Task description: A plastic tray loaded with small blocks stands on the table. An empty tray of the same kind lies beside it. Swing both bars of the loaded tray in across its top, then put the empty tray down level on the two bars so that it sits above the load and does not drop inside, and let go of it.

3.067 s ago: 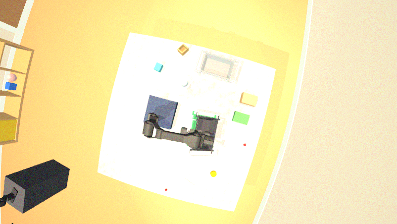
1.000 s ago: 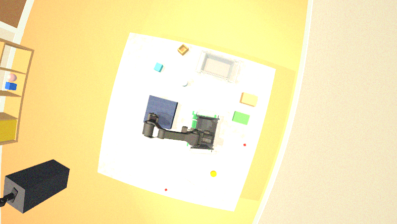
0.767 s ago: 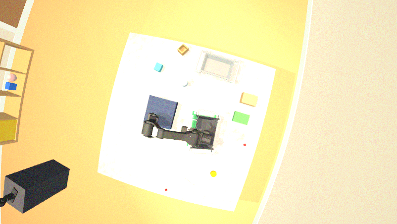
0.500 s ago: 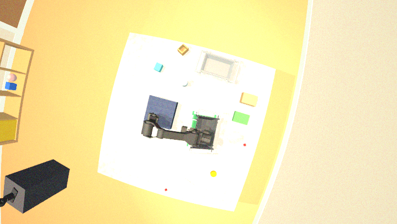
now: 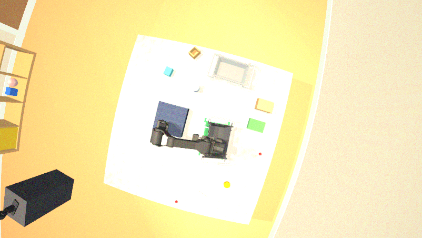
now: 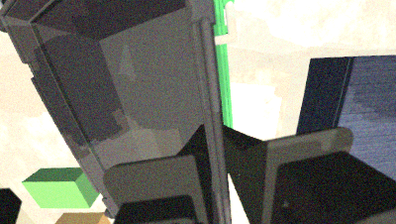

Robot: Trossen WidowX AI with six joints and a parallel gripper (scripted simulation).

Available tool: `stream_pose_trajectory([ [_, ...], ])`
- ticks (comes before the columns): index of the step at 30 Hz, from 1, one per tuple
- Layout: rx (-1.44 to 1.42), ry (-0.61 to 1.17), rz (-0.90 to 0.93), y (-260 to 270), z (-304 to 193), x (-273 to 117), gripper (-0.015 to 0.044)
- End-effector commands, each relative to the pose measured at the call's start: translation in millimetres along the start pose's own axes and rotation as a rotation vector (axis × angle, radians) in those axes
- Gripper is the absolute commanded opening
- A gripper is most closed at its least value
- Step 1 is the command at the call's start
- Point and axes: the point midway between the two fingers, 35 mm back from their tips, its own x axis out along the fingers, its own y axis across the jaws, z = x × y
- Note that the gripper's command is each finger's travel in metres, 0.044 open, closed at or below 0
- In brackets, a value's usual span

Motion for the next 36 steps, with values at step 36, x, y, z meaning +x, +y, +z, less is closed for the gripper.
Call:
stream_pose_trajectory([
  [36, -0.001, 0.000, -0.006, -2.6, 0.0, 2.3, 0.0000],
])
